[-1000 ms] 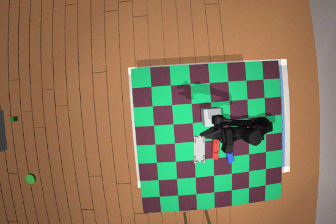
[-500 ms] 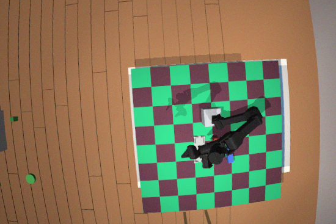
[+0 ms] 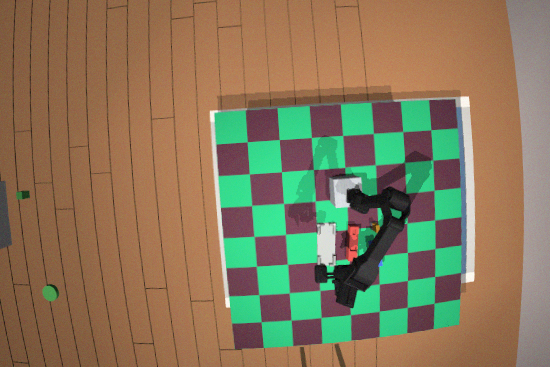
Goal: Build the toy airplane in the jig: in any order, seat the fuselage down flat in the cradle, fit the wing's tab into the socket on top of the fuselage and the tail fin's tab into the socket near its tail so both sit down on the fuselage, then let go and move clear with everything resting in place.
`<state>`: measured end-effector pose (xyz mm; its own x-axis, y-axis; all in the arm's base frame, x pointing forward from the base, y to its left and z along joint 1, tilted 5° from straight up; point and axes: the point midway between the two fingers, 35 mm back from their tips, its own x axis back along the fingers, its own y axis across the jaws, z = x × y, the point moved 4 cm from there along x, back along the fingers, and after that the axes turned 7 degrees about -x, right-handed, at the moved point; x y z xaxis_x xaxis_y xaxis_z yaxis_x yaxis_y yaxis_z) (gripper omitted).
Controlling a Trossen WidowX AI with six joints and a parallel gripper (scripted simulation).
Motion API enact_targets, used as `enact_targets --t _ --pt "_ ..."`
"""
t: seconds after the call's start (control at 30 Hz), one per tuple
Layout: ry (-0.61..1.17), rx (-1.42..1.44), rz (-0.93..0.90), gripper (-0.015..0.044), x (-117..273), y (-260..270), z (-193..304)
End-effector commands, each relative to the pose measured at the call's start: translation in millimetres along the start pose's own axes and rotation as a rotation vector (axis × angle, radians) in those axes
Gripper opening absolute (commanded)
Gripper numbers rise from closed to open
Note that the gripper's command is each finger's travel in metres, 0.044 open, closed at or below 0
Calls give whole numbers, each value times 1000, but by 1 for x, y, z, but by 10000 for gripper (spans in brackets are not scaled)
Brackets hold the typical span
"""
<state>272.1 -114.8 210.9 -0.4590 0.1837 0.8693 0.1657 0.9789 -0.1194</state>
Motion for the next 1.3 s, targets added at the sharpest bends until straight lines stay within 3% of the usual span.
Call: enact_targets --t 0.0,0.33,0.57,0.73,1.27 --pt "176 -9 -98 440 -37 57 14" --pt "546 30 -113 440 -81 167 76" --pt "551 31 -112 440 -84 169 79" --pt "551 31 -112 440 -127 173 106" --pt "551 31 -112 440 -143 175 115"
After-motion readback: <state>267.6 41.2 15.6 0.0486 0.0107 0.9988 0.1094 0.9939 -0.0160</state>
